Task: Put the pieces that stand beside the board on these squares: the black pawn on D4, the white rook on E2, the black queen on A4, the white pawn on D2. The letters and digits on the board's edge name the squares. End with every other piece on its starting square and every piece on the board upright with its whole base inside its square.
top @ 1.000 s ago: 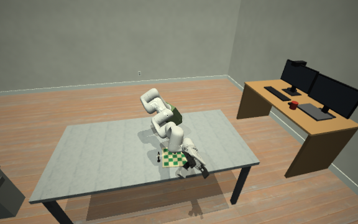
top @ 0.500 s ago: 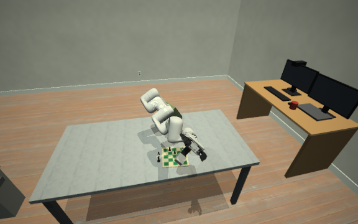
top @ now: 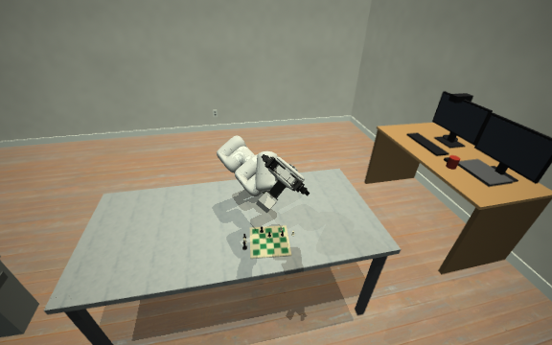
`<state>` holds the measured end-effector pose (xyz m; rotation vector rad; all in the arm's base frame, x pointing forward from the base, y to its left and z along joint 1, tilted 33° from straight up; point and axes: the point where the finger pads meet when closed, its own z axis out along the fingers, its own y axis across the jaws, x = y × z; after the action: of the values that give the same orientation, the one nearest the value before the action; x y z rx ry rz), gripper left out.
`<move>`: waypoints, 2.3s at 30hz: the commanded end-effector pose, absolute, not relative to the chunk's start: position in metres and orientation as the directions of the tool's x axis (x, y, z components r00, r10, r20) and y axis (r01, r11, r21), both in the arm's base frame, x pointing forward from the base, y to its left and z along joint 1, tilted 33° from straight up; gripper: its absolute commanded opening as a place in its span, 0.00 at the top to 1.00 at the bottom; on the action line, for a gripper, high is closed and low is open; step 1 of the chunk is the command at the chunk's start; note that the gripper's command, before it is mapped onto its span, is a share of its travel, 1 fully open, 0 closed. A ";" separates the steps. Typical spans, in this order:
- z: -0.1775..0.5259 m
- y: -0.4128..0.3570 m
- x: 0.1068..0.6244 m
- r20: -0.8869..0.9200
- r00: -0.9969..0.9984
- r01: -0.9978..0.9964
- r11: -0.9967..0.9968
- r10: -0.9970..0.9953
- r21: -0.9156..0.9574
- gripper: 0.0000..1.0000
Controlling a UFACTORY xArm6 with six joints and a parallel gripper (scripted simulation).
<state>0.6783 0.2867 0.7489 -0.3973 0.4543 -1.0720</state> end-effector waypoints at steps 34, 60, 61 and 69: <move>1.028 0.216 0.339 -0.312 0.568 0.818 0.562 -0.761 0.120 0.00; 1.079 -0.015 0.096 -0.504 0.773 0.634 0.434 -0.386 0.640 0.00; 1.080 -0.025 0.087 -0.504 0.773 0.634 0.434 -0.386 0.640 0.00; 1.066 -0.107 0.039 -0.528 0.806 0.592 0.371 -0.269 0.715 0.00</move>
<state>0.0700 -0.0484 1.0786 0.9242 0.2987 -0.6469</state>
